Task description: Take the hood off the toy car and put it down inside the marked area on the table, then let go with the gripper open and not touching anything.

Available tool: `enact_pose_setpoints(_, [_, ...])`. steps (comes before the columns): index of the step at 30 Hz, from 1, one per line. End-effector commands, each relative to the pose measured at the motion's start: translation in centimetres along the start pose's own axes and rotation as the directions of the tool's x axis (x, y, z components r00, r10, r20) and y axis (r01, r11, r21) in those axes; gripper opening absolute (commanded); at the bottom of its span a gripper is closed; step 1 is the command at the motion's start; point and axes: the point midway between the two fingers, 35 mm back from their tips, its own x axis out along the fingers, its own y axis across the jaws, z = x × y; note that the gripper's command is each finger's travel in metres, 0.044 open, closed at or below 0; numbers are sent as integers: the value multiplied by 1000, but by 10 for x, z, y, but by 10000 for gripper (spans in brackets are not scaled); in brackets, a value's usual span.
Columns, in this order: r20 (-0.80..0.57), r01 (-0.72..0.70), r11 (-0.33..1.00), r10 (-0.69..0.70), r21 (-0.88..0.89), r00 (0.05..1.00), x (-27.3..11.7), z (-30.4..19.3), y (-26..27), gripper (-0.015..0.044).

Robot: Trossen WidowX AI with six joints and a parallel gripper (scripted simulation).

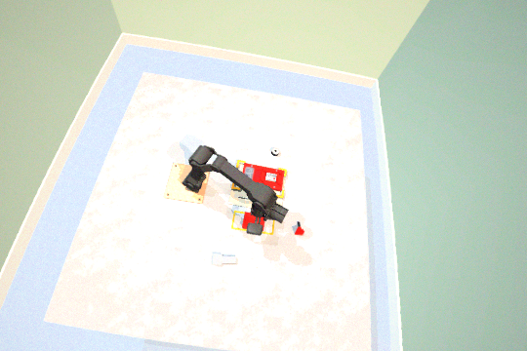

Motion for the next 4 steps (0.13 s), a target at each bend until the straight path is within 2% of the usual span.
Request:
enact_pose_setpoints(1, [1, -7, 1000, 7, 2, 1000, 0, 0, 1, 440])
enact_pose_setpoints(4, [1, -7, 1000, 7, 2, 1000, 0, 0, 1, 440])
